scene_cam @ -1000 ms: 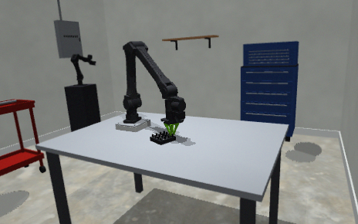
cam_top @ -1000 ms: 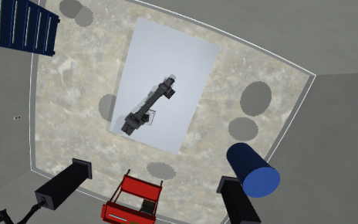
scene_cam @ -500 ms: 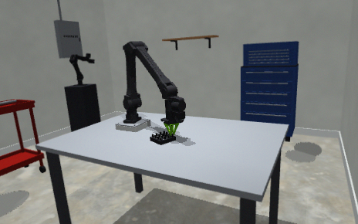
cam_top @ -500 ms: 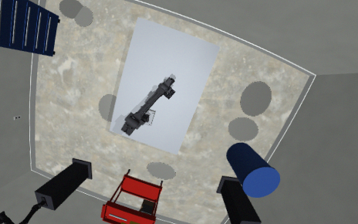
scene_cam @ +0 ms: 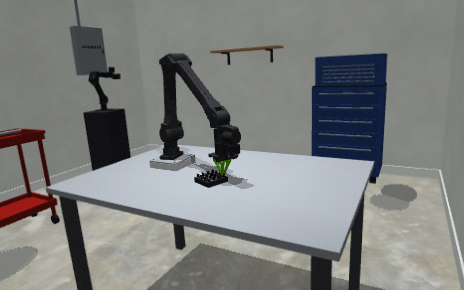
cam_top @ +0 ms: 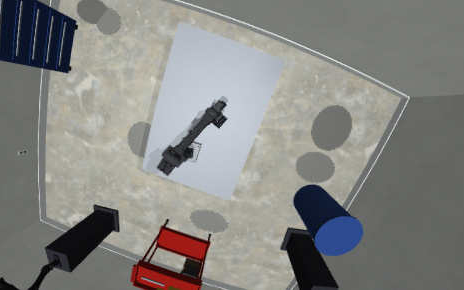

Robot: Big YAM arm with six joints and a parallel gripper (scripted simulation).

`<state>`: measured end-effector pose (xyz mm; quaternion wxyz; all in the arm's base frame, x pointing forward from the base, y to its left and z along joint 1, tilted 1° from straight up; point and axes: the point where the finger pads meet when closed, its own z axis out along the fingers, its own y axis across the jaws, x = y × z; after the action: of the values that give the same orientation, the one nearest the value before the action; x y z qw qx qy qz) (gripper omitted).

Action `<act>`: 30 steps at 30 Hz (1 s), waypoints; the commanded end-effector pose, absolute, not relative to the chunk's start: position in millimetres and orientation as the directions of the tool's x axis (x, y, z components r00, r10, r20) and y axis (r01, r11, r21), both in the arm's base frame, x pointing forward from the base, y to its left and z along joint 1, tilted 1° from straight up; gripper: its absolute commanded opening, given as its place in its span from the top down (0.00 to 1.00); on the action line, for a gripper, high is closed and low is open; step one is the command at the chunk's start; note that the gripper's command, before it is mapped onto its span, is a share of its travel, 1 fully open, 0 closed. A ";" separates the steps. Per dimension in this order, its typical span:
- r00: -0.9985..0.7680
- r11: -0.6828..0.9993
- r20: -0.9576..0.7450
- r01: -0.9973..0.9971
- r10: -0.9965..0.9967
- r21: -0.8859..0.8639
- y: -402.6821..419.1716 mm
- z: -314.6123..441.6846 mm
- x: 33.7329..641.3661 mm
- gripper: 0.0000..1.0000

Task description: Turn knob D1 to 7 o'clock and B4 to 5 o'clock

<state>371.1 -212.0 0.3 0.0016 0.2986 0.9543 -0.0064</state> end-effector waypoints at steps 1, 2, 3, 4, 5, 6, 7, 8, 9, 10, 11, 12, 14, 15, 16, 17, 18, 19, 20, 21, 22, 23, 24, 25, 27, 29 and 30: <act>-0.824 0.824 -0.032 0.566 0.566 -0.008 -220.2 5.3 378.4 0.91; -0.824 0.824 -0.032 0.566 0.566 -0.008 -220.2 5.3 378.4 0.91; -0.824 0.824 -0.032 0.566 0.566 -0.008 -220.2 5.3 378.4 0.91; -0.824 0.824 -0.033 0.567 0.566 -0.008 -220.3 5.3 378.4 0.91; -0.824 0.824 -0.033 0.567 0.566 -0.008 -220.3 5.3 378.4 0.91; -0.824 0.824 -0.033 0.567 0.566 -0.008 -220.3 5.3 378.4 0.91; -0.824 0.824 -0.033 0.567 0.566 -0.008 -220.3 5.3 378.4 0.91; -0.824 0.824 -0.033 0.567 0.566 -0.008 -220.3 5.3 378.4 0.91; -0.824 0.824 -0.033 0.567 0.566 -0.008 -220.3 5.3 378.4 0.91; -0.824 0.824 -0.033 0.567 0.566 -0.008 -220.2 5.3 378.4 0.91; -0.824 0.824 -0.033 0.567 0.566 -0.008 -220.3 5.3 378.4 0.91; -0.824 0.824 -0.033 0.567 0.566 -0.008 -220.3 5.3 378.4 0.91; -0.824 0.824 -0.033 0.567 0.566 -0.008 -220.2 5.3 378.4 0.91; -0.824 0.824 -0.033 0.567 0.566 -0.008 -220.3 5.3 378.4 0.91; -0.824 0.824 -0.033 0.567 0.566 -0.008 -220.2 5.3 378.4 0.91; -0.824 0.824 -0.033 0.567 0.566 -0.008 -220.3 5.3 378.4 0.91; -0.824 0.824 -0.033 0.567 0.566 -0.008 -220.3 5.3 378.4 0.91; -0.824 0.824 -0.033 0.567 0.566 -0.008 -220.3 5.3 378.4 0.91; -0.824 0.824 -0.033 0.567 0.566 -0.008 -220.3 5.3 378.4 0.91; -0.824 0.824 -0.033 0.567 0.566 -0.008 -220.3 5.3 378.4 0.91; -0.824 0.824 -0.033 0.567 0.566 -0.008 -220.3 5.3 378.4 0.91; -0.824 0.824 -0.033 0.566 0.566 -0.008 -220.2 5.3 378.4 0.91; -0.824 0.824 -0.033 0.566 0.565 -0.008 -220.3 5.3 378.4 0.91; -0.824 0.825 -0.033 0.566 0.565 -0.008 -220.2 5.3 378.4 0.91; -0.825 0.826 -0.033 0.564 0.564 -0.008 -220.2 5.3 378.4 0.91; -0.827 0.827 -0.033 0.562 0.561 -0.008 -220.2 5.3 378.4 0.91; -0.828 0.828 -0.033 0.560 0.560 -0.008 -220.2 5.3 378.4 0.91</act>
<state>371.1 -212.0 0.3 0.0015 0.2973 0.9548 -0.0064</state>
